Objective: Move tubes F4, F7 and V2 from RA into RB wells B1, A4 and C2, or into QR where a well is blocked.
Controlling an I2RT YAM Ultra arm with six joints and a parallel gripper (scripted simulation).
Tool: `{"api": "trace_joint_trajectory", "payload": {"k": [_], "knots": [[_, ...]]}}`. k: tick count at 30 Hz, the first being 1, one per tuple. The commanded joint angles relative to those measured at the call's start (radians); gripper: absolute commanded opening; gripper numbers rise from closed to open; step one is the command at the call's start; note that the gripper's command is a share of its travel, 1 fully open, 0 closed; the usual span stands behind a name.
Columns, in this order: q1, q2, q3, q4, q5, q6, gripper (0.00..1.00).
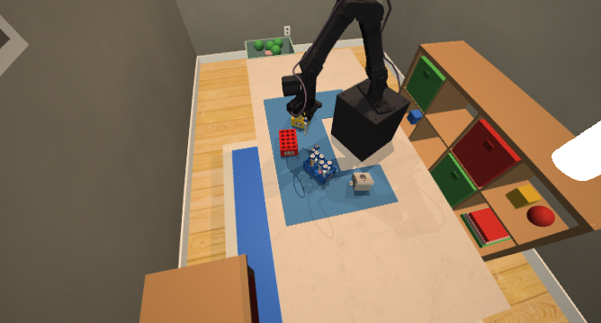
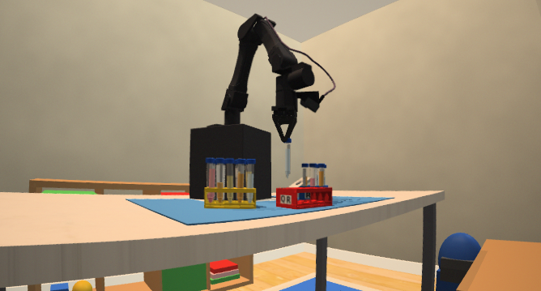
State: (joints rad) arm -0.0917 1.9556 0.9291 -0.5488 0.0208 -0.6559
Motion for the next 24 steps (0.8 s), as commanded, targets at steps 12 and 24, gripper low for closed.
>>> {"api": "trace_joint_trajectory", "payload": {"k": [12, 24], "knots": [[-0.029, -0.033, 0.0, 0.023, -0.009, 0.248, 0.0], [-0.09, -0.064, -0.07, 0.039, -0.003, 0.365, 0.0]]}}
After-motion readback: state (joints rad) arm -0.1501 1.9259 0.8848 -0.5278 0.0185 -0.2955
